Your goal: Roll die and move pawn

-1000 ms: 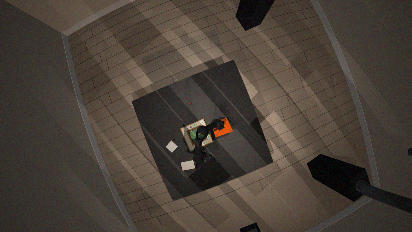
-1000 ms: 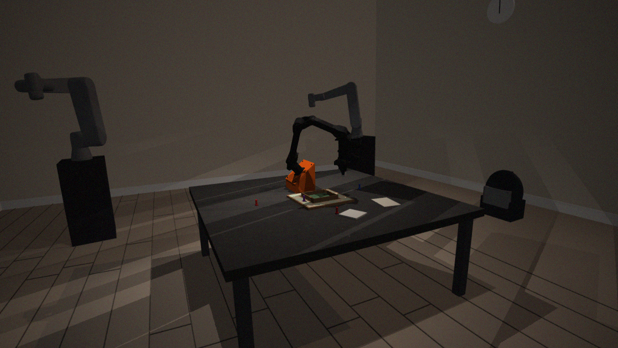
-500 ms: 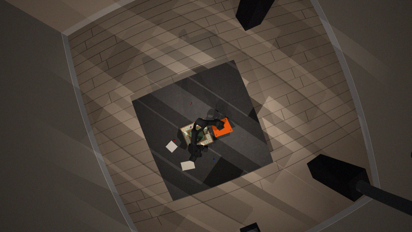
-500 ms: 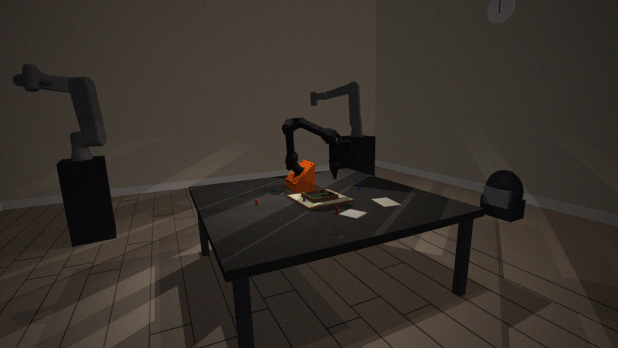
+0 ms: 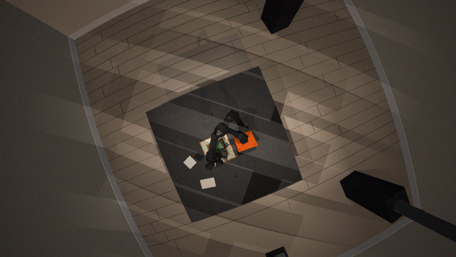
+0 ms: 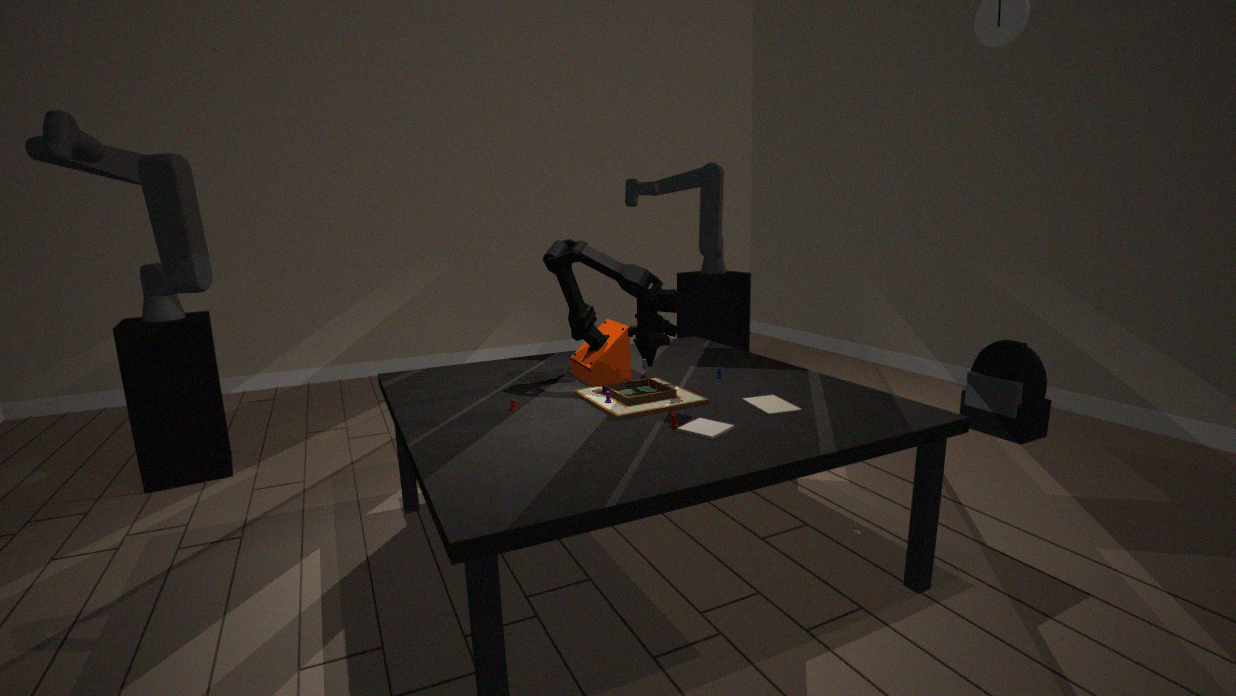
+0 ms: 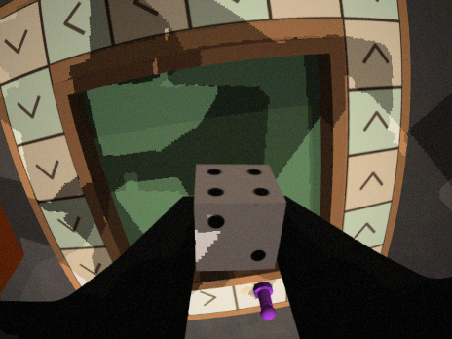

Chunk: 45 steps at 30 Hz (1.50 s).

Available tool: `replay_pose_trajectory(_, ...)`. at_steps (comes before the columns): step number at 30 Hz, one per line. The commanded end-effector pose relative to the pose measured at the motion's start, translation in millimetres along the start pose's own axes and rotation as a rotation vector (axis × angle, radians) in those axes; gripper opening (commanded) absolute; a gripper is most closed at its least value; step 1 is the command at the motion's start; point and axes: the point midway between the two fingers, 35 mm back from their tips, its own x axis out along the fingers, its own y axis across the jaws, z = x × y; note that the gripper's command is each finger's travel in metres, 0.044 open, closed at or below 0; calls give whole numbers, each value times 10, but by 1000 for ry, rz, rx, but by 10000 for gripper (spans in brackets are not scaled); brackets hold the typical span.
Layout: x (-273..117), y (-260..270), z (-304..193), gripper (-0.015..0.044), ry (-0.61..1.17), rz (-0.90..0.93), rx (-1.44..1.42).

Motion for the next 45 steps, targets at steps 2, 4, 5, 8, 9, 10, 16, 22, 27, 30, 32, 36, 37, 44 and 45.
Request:
replay_pose_trajectory(2,53,26,-228,0,12,-2,-108)
replay_pose_trajectory(4,71,34,-288,0,16,-1,-139)
replay_pose_trajectory(5,74,35,-295,0,16,0,-143)
replay_pose_trajectory(8,77,37,-295,0,12,2,-143)
replay_pose_trajectory(9,86,43,-294,0,-2,11,-143)
replay_pose_trajectory(10,99,53,-293,0,-26,24,-144)
replay_pose_trajectory(16,170,106,-271,0,-210,100,-147)
replay_pose_trajectory(22,216,139,-253,0,-402,137,-147)
replay_pose_trajectory(27,223,140,-246,0,-564,135,-145)
replay_pose_trajectory(30,238,144,-240,0,-660,119,-142)
replay_pose_trajectory(32,242,142,-239,0,-723,102,-140)
replay_pose_trajectory(36,240,131,-246,0,-822,63,-135)
replay_pose_trajectory(37,240,130,-247,0,-827,61,-134)
replay_pose_trajectory(44,-173,-24,-539,0,-827,60,-134)
replay_pose_trajectory(45,-173,-24,-539,0,-827,60,-134)
